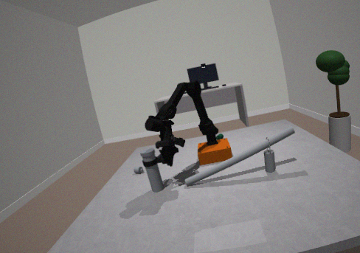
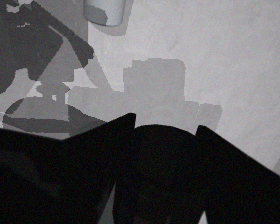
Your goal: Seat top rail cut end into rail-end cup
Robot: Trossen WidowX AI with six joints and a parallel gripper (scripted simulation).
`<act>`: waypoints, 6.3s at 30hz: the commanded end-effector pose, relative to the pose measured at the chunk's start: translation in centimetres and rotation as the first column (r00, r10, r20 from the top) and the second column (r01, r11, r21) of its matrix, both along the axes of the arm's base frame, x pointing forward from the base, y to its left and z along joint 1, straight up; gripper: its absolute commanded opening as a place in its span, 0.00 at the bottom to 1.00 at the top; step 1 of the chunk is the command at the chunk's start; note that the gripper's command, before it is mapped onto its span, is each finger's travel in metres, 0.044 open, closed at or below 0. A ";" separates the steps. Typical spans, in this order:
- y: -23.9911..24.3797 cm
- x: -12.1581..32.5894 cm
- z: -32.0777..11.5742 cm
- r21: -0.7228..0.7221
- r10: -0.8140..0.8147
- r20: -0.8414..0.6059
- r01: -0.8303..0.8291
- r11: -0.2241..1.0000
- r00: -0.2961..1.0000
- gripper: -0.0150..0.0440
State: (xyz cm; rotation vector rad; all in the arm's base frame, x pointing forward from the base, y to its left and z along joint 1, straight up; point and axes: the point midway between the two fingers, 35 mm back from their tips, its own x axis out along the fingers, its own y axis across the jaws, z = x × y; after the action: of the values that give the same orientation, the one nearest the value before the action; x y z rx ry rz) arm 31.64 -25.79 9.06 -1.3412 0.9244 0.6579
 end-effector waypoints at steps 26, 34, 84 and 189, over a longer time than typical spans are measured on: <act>4.3 0.9 3.8 0.029 -0.024 0.007 0.024 0.999 1.000 1.00; 9.0 1.7 7.3 0.323 -0.543 -0.034 0.523 0.789 0.839 1.00; 18.3 3.8 2.4 0.102 -0.033 -0.463 0.090 0.991 0.885 1.00; 18.4 4.0 -8.9 0.103 0.026 -0.482 0.027 0.994 0.876 0.39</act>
State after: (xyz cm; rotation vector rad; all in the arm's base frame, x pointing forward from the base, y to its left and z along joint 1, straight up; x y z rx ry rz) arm 35.63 -7.43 0.12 -1.0905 1.2716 1.0579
